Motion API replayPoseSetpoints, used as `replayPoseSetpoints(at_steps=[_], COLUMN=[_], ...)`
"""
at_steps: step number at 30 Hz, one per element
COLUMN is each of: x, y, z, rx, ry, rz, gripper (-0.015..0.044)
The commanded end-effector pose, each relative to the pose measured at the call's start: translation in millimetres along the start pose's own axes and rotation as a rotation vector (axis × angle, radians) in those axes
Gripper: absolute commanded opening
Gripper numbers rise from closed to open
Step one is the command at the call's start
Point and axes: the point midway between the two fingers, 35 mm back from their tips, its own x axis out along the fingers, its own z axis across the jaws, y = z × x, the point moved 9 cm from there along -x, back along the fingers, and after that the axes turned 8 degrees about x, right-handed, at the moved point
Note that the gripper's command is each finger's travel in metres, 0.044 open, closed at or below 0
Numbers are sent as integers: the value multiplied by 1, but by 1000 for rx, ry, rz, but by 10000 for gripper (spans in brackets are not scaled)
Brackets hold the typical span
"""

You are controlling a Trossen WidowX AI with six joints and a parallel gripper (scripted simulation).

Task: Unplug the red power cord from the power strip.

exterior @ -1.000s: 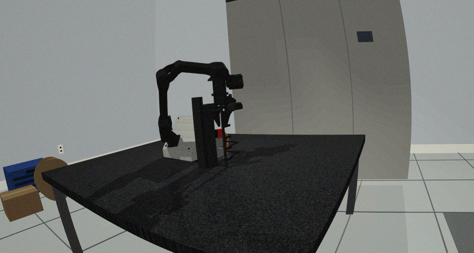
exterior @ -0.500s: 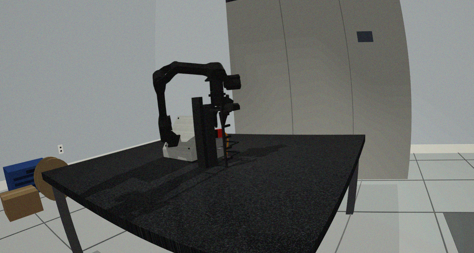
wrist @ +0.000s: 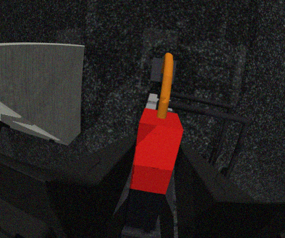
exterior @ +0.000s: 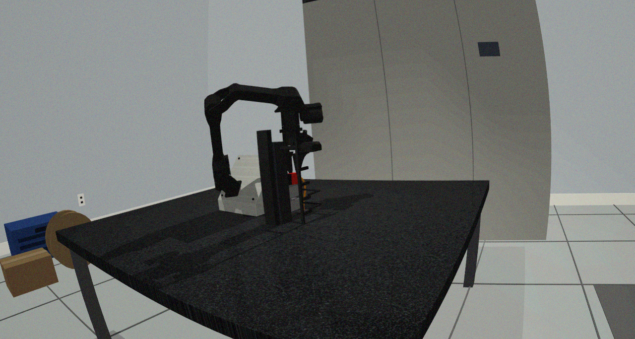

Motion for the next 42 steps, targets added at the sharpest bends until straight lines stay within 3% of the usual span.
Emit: replayPoseSetpoints(at_steps=[1,8,42], x=[0,0,-6], y=[0,0,-51], z=[0,0,6], rx=[-2,-2,-4], ry=[-3,-3,-1], rz=[0,0,-4], gripper=[61,0,0])
